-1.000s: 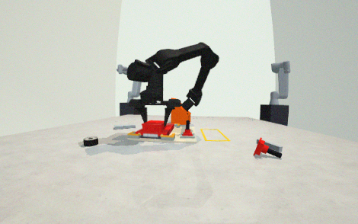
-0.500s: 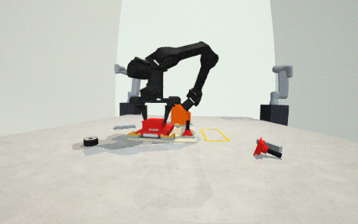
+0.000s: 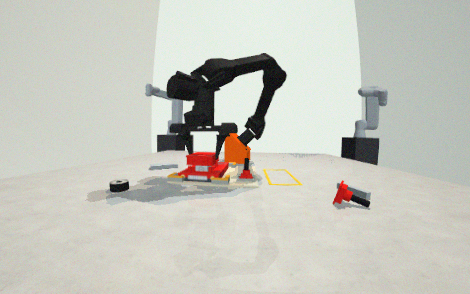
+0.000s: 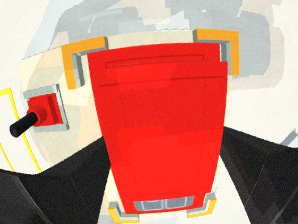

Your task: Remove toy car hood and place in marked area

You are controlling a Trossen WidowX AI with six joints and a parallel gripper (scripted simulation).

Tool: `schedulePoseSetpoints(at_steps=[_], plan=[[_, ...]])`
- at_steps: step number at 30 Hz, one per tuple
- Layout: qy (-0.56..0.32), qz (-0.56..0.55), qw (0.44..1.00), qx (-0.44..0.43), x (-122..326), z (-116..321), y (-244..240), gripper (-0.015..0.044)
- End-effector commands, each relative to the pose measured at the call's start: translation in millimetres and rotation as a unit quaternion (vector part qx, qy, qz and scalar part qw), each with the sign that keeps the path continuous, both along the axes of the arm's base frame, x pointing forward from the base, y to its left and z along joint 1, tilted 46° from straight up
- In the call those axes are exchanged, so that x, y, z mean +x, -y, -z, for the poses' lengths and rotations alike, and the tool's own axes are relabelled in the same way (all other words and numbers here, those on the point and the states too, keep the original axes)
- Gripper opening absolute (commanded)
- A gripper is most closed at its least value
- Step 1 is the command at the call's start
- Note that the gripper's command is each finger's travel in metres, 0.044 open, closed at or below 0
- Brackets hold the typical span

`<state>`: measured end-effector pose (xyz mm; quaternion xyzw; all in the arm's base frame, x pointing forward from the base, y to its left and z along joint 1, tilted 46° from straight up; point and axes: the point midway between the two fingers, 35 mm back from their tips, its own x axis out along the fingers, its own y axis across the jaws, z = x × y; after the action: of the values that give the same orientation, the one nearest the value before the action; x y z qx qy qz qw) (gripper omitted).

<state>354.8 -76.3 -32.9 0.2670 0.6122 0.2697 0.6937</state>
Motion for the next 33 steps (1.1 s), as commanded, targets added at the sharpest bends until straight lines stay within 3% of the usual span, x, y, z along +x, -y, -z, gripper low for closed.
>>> schedulePoseSetpoints(at_steps=[1, 20, 33], plan=[[0.002, -0.002, 1.0, -0.002, 0.3, -2.0, 2.3, 0.0], [0.001, -0.002, 1.0, -0.003, -5.2, -37.1, 37.3, 0.0], [-0.001, 0.001, 1.0, -0.005, -3.9, -71.2, -0.4, 0.0]])
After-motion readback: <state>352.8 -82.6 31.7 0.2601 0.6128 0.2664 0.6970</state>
